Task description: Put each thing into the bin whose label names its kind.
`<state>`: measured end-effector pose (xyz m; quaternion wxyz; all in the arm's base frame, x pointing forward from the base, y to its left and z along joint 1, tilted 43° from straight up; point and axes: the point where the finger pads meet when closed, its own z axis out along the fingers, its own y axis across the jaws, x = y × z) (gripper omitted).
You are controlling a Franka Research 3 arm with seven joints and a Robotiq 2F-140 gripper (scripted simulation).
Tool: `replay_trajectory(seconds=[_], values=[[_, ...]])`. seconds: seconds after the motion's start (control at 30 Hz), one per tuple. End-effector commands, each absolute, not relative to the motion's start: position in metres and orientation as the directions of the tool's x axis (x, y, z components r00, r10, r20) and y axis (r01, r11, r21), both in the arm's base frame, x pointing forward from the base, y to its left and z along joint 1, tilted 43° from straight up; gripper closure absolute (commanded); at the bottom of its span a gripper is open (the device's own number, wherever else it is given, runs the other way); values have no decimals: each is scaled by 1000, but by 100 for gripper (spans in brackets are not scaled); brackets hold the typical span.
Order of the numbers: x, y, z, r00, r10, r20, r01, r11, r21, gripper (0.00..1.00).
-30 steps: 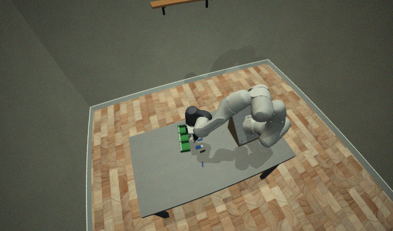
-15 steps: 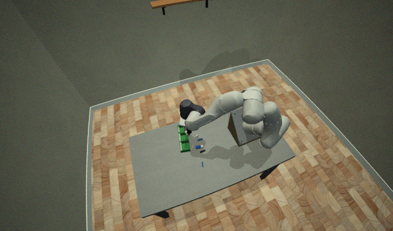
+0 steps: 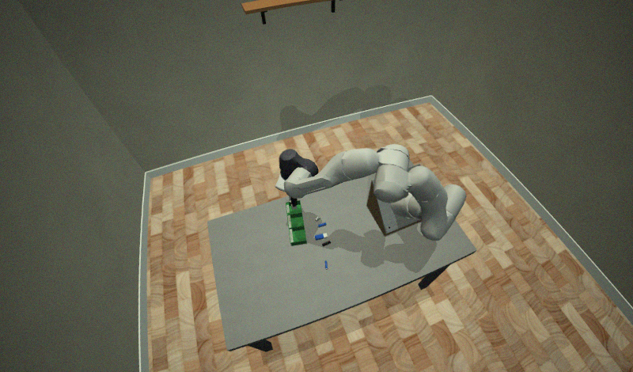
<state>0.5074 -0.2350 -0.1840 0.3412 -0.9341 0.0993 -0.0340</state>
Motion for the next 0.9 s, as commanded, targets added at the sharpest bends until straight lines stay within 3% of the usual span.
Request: replay_trajectory(seconds=[0.0,0.87], values=[[502,-230,-187,955,-269,-127,-282,-686,-670,71],[503,-224,-189,955,-269,-127,-282,-686,-670,71]])
